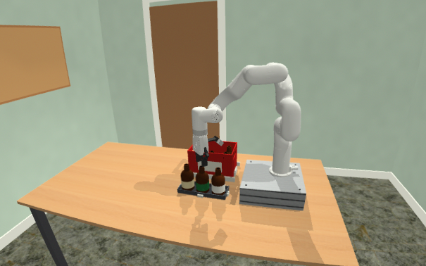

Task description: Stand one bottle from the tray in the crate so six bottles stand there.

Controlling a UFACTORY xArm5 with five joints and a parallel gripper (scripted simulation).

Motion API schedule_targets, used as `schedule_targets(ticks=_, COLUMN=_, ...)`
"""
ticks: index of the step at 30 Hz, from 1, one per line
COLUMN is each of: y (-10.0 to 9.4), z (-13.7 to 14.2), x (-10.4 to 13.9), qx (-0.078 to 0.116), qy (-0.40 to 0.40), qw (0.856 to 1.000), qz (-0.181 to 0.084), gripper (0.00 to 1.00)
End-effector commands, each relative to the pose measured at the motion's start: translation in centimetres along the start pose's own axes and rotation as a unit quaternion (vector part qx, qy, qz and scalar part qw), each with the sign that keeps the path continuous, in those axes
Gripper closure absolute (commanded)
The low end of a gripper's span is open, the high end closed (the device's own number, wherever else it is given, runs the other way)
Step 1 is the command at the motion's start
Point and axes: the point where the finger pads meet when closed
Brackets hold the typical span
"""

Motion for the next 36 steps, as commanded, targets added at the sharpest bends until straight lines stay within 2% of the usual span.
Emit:
schedule_targets(ticks=1, y=0.0, z=-0.1, x=0.1, qx=-0.001, qy=0.0, qw=1.0, qz=-0.002, gripper=0.35)
schedule_targets(ticks=36, y=3.3, z=-0.2, x=0.0, qx=-0.001, qy=0.0, qw=1.0, qz=-0.002, gripper=0.35)
Point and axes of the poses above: the point where the finger pads meet when closed, its own y axis out along the fingers, its own z axis across the jaws, x = y × z, and after that the axes turned 3 degrees about -y, right-handed
